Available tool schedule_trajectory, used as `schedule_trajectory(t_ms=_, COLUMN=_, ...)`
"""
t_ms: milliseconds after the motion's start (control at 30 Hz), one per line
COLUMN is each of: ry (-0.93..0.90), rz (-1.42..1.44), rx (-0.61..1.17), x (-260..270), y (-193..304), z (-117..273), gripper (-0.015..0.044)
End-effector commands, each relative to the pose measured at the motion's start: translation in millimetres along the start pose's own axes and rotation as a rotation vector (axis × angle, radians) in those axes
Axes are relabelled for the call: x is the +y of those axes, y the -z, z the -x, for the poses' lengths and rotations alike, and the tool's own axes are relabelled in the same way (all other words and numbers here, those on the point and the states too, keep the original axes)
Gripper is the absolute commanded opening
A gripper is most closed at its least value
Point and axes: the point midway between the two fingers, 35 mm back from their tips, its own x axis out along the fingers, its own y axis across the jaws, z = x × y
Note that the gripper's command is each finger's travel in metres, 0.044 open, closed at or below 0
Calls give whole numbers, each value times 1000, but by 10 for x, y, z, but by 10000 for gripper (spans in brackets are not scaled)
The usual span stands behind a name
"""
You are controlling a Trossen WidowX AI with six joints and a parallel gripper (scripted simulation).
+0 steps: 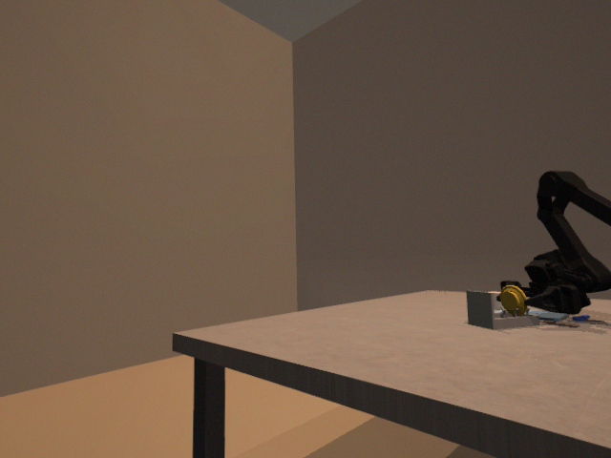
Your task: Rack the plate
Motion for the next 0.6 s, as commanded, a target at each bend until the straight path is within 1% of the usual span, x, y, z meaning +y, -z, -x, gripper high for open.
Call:
schedule_trajectory(t_ms=0, ry=1, rz=-1, rx=0, x=0, y=-7, z=2, gripper=0)
schedule_trajectory(t_ms=300, ry=1, rz=-1, rx=0, x=0, y=-7, z=2, gripper=0)
schedule_trajectory(t_ms=567, ry=1, rz=0, rx=0, x=1, y=-3, z=1, gripper=210)
